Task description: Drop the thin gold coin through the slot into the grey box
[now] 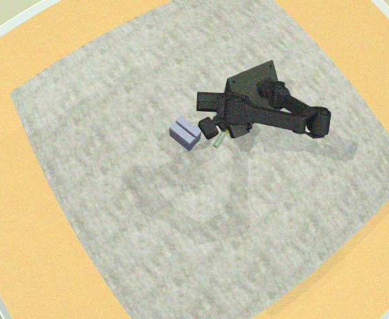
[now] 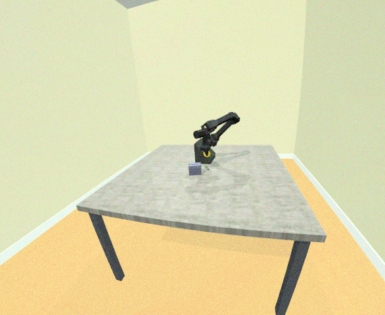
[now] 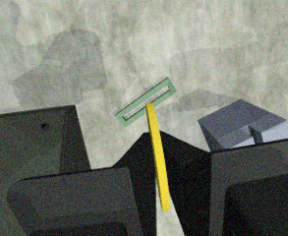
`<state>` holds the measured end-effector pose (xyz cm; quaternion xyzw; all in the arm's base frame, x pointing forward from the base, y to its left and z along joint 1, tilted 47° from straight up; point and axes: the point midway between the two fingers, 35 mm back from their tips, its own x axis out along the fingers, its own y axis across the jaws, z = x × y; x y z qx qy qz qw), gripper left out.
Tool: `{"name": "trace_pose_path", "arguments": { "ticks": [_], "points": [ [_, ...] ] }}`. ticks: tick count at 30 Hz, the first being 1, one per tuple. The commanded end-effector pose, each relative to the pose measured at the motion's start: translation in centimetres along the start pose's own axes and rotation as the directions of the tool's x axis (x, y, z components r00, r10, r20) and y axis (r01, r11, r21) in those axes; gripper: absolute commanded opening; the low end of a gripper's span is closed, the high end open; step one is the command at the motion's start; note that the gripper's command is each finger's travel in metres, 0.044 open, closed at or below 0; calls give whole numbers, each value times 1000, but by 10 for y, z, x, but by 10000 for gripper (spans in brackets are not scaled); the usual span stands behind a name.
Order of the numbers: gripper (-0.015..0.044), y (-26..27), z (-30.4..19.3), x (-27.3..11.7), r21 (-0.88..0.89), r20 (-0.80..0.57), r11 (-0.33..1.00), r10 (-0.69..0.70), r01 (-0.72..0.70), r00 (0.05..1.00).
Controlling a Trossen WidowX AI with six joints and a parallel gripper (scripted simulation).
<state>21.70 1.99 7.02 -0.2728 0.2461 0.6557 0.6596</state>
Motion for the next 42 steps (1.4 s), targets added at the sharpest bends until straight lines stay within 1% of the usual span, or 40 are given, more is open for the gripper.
{"name": "trace_pose_path", "arguments": {
  "ticks": [1,6,8,14,42],
  "points": [
    [0,1,1,0,-139,1,990,3,-3,1000],
    [0,2,2,0,-302,1,953,3,-3,1000],
    [0,2,2,0,-323,1,946,3,-3,1000],
    [0,0,1,0,-323,1,946,3,-3,1000],
    [0,-60,-35,-6,-305,-11,952,6,-9,1000]
  ]
}}
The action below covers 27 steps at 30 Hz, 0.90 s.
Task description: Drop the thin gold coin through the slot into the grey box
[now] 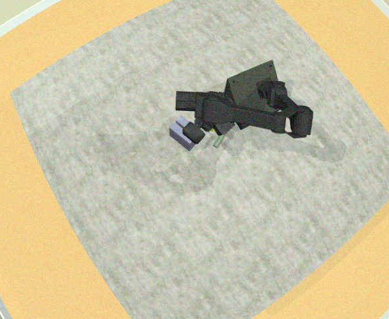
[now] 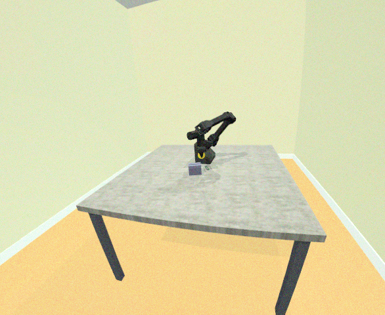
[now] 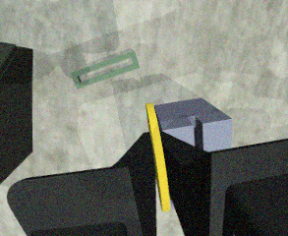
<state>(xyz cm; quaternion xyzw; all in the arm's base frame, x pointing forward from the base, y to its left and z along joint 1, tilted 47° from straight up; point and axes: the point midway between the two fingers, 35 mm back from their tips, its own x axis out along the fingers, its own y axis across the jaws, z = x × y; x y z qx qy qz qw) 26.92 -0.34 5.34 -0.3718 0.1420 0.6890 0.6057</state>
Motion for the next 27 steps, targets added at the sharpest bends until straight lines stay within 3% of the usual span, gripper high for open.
{"name": "trace_pose_path", "arguments": {
  "ticks": [1,27],
  "points": [
    [0,-8,-10,-1,3,-9,1000,-1,1,1000],
    [0,-37,-52,4,-9,-1,1000,-4,4,1000]
  ]
}}
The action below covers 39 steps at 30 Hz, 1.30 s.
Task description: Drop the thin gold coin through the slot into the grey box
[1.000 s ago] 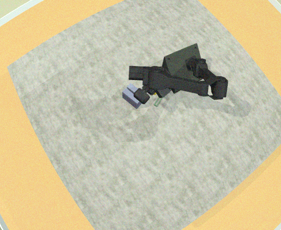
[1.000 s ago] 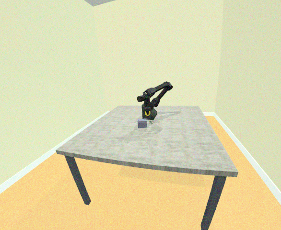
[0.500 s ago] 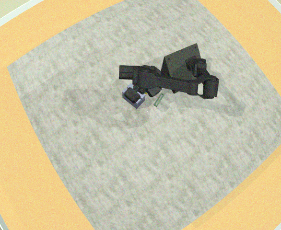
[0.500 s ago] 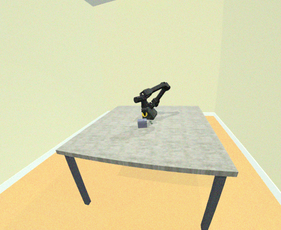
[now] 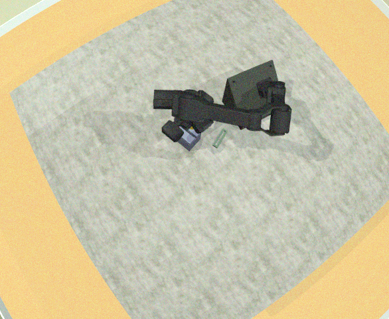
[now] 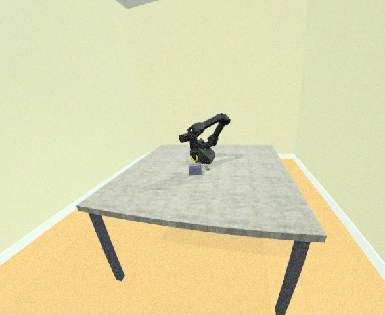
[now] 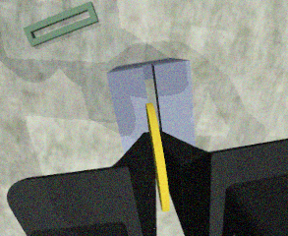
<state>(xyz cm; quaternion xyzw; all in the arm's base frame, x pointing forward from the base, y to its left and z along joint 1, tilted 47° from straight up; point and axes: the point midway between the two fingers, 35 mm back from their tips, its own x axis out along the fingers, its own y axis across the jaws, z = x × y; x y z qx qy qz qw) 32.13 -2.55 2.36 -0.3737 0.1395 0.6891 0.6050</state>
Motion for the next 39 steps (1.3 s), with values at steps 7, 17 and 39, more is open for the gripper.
{"name": "trace_pose_path", "arguments": {
  "ticks": [7,17,39],
  "points": [
    [0,1,2,0,0,0,1000,0,0,1000],
    [0,-2,-3,-1,-14,-1,1000,0,0,1000],
    [0,-4,-3,-1,-19,2,1000,2,-2,1000]
  ]
}}
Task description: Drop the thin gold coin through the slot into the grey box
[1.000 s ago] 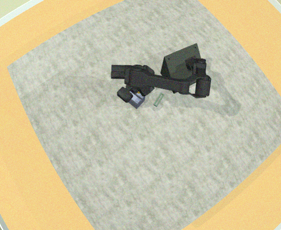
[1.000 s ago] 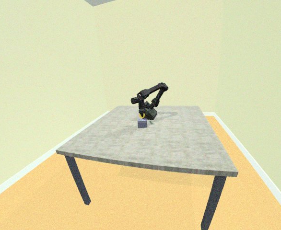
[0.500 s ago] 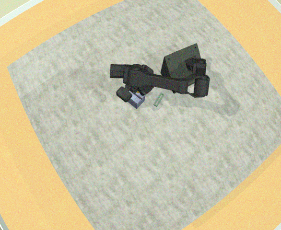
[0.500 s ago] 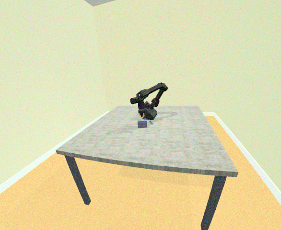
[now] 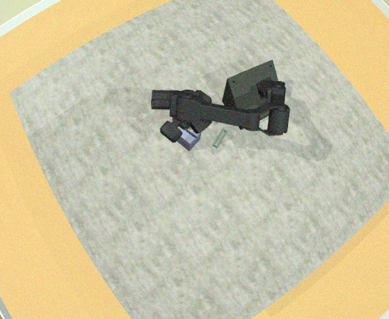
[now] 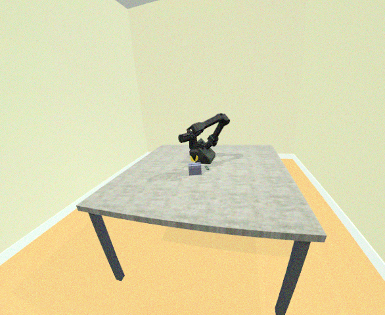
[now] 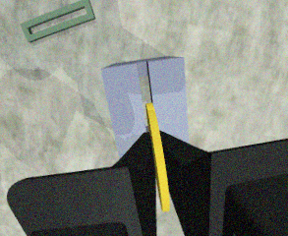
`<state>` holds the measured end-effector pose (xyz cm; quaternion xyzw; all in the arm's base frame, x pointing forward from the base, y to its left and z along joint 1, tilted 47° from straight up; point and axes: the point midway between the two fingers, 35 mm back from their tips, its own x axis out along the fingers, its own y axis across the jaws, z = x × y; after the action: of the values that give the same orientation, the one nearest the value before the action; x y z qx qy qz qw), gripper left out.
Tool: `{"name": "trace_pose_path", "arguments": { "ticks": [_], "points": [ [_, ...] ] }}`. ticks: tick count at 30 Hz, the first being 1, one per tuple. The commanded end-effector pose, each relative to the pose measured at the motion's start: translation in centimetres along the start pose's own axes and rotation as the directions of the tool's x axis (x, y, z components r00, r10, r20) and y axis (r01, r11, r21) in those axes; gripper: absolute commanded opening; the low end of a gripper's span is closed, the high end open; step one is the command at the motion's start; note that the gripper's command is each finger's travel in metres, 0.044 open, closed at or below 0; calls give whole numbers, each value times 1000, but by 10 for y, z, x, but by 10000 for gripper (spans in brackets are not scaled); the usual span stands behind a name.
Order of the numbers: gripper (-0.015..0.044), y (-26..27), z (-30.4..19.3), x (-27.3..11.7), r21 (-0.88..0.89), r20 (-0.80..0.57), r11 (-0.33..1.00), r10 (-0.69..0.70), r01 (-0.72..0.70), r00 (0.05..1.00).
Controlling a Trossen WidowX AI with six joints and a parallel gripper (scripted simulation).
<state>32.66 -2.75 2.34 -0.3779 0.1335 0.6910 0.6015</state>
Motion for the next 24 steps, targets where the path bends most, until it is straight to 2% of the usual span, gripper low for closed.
{"name": "trace_pose_path", "arguments": {
  "ticks": [1,24],
  "points": [
    [0,0,0,0,-2,1,1000,0,0,1000],
    [0,1,1,10,12,1,1000,0,0,1000]
  ]
}}
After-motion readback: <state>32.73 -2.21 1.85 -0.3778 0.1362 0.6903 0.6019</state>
